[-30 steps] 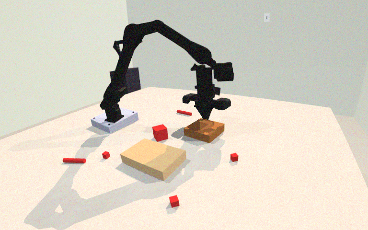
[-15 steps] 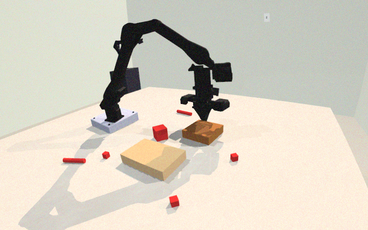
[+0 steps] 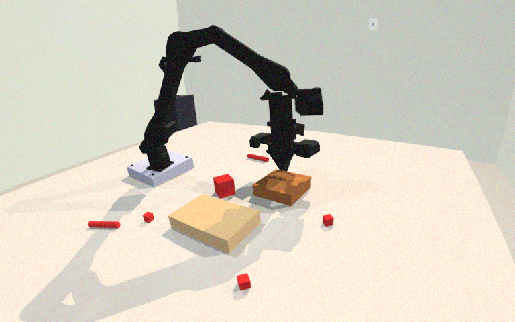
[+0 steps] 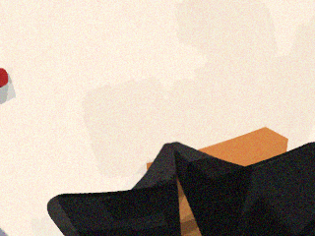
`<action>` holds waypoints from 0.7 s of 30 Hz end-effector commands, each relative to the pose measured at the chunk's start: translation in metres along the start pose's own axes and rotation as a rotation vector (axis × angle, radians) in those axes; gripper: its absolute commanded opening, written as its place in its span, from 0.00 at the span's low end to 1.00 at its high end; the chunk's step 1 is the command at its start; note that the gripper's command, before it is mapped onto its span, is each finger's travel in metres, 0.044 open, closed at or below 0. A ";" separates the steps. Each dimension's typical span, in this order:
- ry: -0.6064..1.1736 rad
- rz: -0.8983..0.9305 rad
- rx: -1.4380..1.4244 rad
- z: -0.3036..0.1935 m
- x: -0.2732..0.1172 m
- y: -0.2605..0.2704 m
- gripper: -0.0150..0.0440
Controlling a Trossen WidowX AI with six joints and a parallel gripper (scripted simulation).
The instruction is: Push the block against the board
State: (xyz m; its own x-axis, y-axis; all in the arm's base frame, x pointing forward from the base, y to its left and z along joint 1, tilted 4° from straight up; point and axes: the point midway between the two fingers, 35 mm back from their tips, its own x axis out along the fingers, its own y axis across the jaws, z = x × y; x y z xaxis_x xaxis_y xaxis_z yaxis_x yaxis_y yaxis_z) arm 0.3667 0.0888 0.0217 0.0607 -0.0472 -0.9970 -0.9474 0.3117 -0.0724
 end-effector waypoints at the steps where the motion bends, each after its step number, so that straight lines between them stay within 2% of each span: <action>1: 0.015 0.011 0.005 -0.007 0.005 0.002 0.25; 21: 0.013 0.011 0.005 0.025 0.005 -0.001 0.25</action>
State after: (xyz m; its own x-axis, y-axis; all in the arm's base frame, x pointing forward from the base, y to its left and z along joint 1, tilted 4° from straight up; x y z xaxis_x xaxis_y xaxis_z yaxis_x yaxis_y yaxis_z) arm 0.3720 0.1061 0.0159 0.0422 -0.0515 -0.9978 -0.9472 0.3158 -0.0564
